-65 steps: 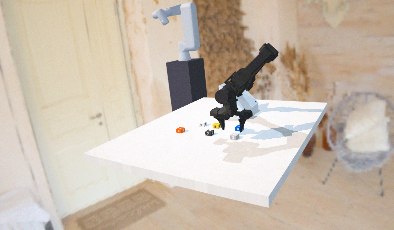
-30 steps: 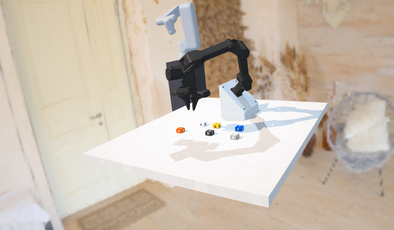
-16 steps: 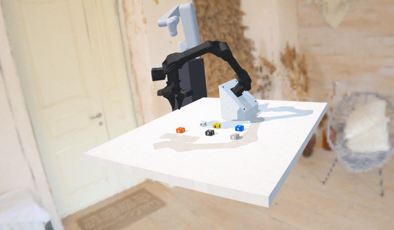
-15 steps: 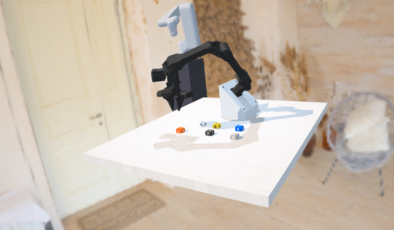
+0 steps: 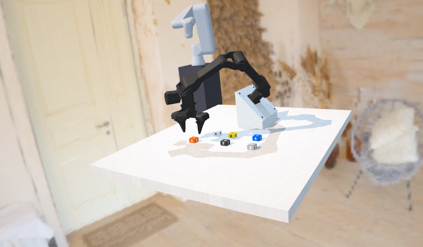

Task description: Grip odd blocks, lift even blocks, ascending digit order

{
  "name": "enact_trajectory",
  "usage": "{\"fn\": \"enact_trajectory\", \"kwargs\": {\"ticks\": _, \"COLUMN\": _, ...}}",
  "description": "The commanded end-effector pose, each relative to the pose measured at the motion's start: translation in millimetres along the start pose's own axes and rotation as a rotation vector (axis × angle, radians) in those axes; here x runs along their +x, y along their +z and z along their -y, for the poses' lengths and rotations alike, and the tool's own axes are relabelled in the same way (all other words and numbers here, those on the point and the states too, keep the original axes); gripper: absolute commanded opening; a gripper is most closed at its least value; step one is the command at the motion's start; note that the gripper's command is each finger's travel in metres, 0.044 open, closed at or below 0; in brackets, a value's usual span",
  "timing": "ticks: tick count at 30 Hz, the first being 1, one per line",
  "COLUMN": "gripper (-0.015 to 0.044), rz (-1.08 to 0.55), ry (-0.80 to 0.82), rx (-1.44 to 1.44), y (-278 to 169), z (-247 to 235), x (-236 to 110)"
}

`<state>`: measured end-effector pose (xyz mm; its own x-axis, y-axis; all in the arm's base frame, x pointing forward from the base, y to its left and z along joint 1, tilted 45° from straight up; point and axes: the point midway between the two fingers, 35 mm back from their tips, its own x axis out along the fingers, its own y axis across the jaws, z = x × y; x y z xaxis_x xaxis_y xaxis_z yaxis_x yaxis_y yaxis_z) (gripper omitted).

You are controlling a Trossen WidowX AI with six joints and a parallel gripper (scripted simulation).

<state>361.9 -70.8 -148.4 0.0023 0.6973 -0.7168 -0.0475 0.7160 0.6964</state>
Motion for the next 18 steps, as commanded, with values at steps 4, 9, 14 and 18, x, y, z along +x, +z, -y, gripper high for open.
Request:
{"fn": "enact_trajectory", "kwargs": {"ticks": 4, "gripper": 0.0400, "rz": 0.000, "ry": 0.004, "rx": 0.004, "y": 0.1, "z": -1.1, "x": 11.1}}
{"fn": "enact_trajectory", "kwargs": {"ticks": 9, "gripper": 0.0400, "rz": 0.000, "ry": 0.004, "rx": 0.004, "y": 0.1, "z": -1.2, "x": 19.5}}
{"fn": "enact_trajectory", "kwargs": {"ticks": 14, "gripper": 0.0400, "rz": 0.000, "ry": 0.005, "rx": 0.004, "y": -0.1, "z": -1.5, "x": 27.7}}
{"fn": "enact_trajectory", "kwargs": {"ticks": 18, "gripper": 0.0400, "rz": 0.000, "ry": 0.005, "rx": 0.004, "y": -0.3, "z": -1.7, "x": 33.2}}
